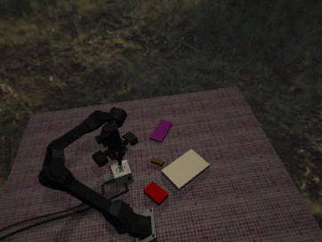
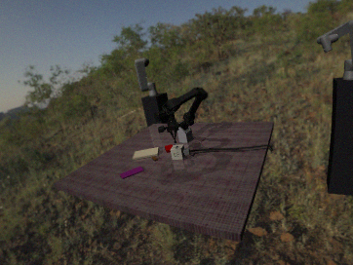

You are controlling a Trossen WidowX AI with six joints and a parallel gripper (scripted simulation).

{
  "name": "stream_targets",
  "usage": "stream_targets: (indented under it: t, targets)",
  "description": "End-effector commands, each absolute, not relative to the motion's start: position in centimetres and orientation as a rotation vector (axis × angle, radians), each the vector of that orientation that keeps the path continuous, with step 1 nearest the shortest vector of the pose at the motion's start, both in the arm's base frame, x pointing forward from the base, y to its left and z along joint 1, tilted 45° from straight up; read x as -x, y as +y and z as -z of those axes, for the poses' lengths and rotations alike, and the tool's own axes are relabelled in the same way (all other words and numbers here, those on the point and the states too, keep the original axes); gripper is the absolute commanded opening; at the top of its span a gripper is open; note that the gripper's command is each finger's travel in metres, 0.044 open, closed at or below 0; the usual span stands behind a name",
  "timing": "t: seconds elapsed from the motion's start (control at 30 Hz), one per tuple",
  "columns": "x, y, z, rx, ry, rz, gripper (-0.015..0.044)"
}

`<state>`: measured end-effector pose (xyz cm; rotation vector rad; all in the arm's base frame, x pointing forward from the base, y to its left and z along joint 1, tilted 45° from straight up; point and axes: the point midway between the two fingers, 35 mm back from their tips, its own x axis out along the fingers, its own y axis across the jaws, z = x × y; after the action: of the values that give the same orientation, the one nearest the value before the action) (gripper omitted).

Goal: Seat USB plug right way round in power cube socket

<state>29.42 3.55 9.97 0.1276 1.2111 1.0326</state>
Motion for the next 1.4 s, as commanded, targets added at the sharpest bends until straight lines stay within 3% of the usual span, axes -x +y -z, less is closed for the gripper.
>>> stream_targets:
  t: [0.0, 1.37]
  targets:
    - [-29.43, 3.54, -9.96, -0.213, 1.269, -0.964, 0.0]
    - [-29.43, 3.54, -9.96, -1.035, 1.68, -0.191, 0.0]
